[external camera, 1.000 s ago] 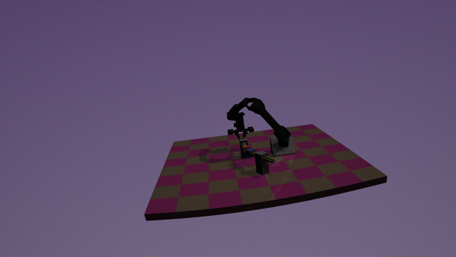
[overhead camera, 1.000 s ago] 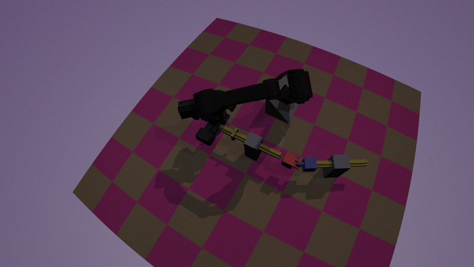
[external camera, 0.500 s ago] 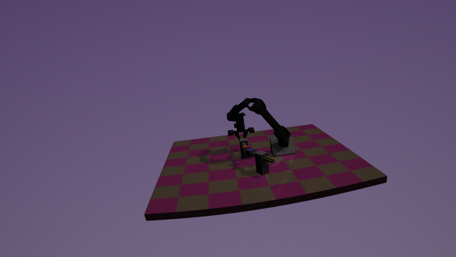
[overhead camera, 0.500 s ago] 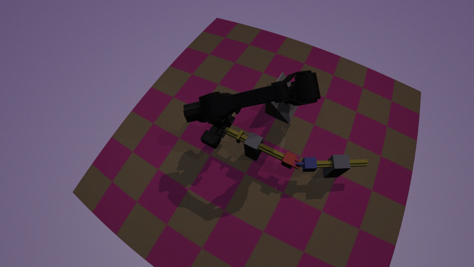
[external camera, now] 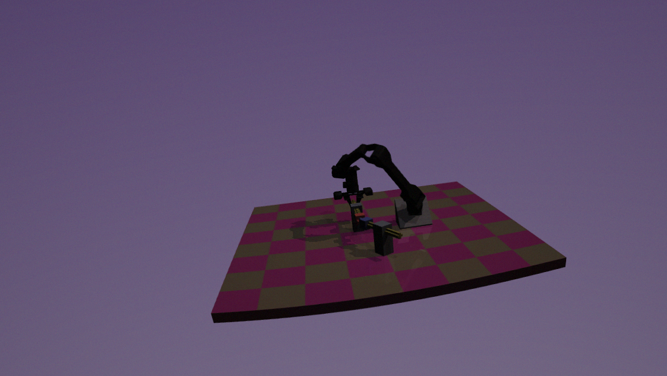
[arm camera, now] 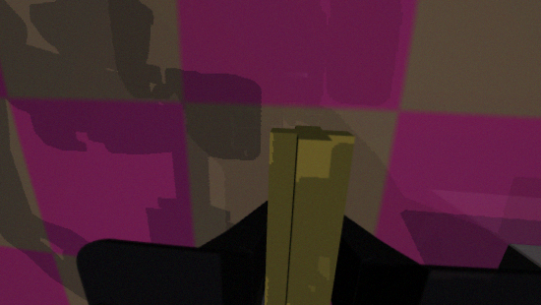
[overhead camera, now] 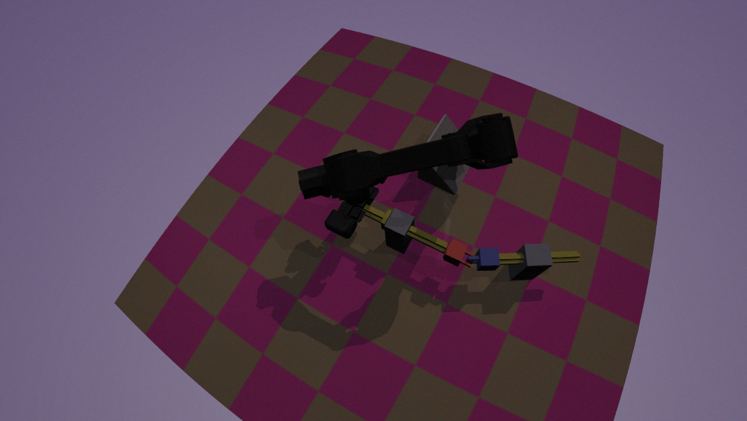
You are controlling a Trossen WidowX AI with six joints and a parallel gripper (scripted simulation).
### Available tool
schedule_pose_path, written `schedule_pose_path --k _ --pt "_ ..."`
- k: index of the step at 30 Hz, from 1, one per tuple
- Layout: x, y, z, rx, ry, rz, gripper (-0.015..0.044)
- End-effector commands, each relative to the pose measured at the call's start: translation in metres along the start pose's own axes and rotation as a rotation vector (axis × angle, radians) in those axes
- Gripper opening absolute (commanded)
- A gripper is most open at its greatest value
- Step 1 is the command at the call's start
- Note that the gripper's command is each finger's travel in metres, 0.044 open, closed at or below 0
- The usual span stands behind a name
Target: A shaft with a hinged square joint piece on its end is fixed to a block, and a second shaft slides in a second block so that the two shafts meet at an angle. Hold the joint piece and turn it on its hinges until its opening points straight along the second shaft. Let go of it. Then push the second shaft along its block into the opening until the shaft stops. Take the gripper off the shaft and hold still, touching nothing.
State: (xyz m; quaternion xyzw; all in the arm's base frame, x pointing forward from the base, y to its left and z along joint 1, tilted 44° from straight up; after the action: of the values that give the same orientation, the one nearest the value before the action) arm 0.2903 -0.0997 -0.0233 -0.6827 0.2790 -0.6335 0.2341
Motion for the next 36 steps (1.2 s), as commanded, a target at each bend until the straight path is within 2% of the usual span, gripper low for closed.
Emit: schedule_pose_path --k 1,13,16,21,35,36 --pt "-0.0008 -0.0068 -0.0014 -0.004 0.0 0.004 0.0" --pt "-0.0001 -0.0032 -0.0006 0.0 0.0 -0.002 0.0" --pt "-0.0001 -0.0032 -0.0006 0.0 0.0 -0.002 0.0067" --pt "-0.0001 -0.0032 -0.0006 0.0 0.0 -0.002 0.0067" --pt "-0.0001 -0.0032 -0.0006 0.0 0.0 -0.002 0.0434" --pt "-0.0001 -0.0032 -0.0006 0.0 0.0 -0.002 0.044"
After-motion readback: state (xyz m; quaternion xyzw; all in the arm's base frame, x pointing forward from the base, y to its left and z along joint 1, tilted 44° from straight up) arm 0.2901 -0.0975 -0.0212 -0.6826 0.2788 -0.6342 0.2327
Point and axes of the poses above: the point midway between the two fingers, 35 mm back from their tips, its own x axis back along the fingers, its own z axis across the jaws, y = z × x, the point moved 3 cm from there along x, back along the fingers, and after that the axes turned 11 degrees about -x, right-handed, at the moved point
